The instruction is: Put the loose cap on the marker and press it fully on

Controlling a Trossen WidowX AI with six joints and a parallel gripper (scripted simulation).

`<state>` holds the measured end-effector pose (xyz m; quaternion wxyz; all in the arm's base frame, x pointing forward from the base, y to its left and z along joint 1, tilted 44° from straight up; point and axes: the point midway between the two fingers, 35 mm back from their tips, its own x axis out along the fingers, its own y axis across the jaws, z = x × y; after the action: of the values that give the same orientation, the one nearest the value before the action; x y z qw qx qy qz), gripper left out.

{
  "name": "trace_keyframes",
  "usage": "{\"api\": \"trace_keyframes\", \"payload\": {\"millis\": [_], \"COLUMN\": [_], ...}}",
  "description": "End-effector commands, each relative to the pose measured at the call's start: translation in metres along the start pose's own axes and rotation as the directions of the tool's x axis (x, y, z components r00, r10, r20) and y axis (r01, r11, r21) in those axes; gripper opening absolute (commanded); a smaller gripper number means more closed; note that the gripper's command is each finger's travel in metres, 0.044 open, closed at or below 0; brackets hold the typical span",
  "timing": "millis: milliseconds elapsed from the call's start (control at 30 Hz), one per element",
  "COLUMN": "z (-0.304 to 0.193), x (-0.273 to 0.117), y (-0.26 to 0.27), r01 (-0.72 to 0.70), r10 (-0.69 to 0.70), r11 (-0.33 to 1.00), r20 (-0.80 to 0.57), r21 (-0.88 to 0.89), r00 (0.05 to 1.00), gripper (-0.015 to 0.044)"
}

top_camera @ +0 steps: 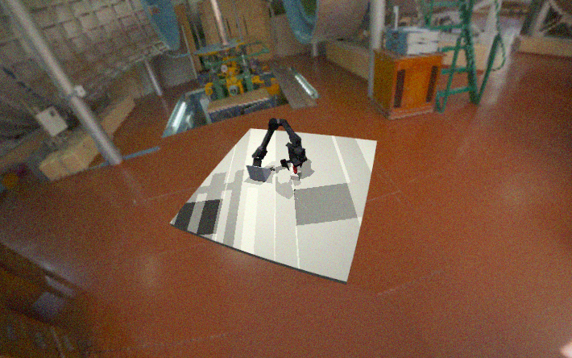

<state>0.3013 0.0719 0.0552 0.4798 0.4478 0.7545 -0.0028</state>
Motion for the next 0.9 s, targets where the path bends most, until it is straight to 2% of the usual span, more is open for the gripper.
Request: {"api": "trace_keyframes", "payload": {"millis": [0, 67, 167, 200, 333, 467, 533, 733, 867], "z": [0.004, 0.002, 0.002, 0.002, 0.001, 0.001, 0.001, 0.001, 0.001], "x": [-0.043, -0.063, -0.066, -0.066, -0.062, -0.058, -0.057, -0.057, -0.057], "y": [0.001, -0.001, -0.001, -0.001, -0.001, -0.001, -0.001, -0.001, -0.001], "r01": [-0.004, -0.004, -0.004, -0.004, -0.001, 0.004, 0.005, 0.005, 0.005], "r10": [0.004, 0.004, 0.005, 0.005, 0.007, 0.009, 0.01, 0.01, 0.01], "r11": [1.0, 1.0, 1.0, 1.0, 0.937, 0.723, 0.624, 0.611, 0.611], "r20": [0.018, 0.017, 0.017, 0.017, 0.016, 0.015, 0.014, 0.014, 0.014], "r21": [-0.005, -0.004, -0.004, -0.021, -0.35, -0.691, -0.781, -0.791, -0.791], "r00": [1.0, 1.0, 1.0, 1.0, 1.0, 1.0, 1.0, 1.0, 1.0], "gripper": [0.044, 0.044, 0.044, 0.0414, 0.0309, 0.0204, 0.0151, 0.0, 0.0]}}
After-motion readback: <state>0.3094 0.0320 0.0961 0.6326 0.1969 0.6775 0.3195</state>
